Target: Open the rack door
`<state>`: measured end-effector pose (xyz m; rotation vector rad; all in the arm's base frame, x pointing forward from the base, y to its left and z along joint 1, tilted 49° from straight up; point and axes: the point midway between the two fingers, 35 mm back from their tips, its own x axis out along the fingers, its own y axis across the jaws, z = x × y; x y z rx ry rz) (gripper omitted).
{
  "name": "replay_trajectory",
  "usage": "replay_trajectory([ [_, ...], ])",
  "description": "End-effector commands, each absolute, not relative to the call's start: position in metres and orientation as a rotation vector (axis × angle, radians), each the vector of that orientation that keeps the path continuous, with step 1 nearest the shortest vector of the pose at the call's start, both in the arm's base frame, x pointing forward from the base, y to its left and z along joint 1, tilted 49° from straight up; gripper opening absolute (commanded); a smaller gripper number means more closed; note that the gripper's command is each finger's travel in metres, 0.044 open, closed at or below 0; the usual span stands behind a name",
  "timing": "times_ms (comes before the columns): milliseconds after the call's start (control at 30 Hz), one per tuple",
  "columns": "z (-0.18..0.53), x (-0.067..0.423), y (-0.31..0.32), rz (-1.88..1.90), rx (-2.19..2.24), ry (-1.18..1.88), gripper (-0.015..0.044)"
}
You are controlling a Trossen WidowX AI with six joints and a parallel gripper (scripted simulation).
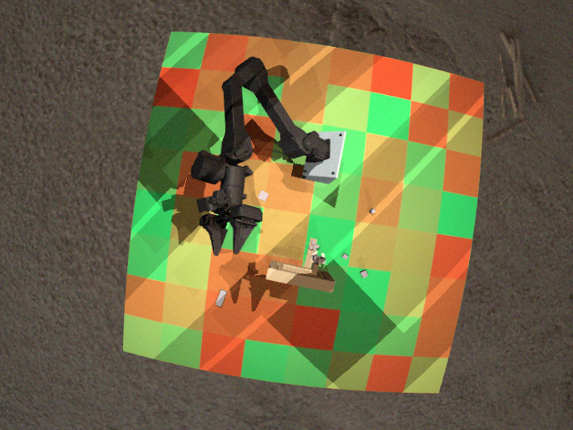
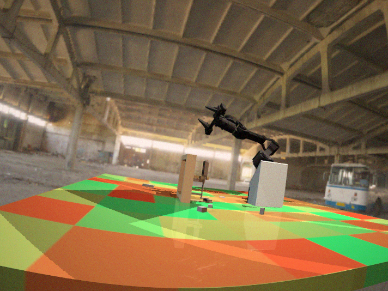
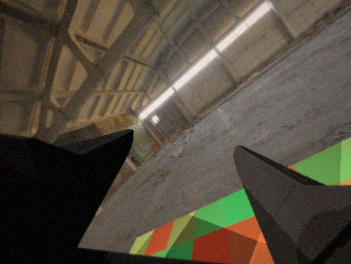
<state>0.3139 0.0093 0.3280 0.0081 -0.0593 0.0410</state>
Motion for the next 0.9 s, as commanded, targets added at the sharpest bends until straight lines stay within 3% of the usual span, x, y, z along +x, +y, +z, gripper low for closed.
replay_trajectory([
  [0, 0.327, 0.315, 0.009, 0.04, 0.01, -0.055, 0.0374],
  [133, 0.314, 0.327, 0.01, 0.026, 0.039, 0.026, 0.0287],
  [867, 0.217, 0.376, 0.034, -0.023, 0.089, 0.505, 0.0287],
])
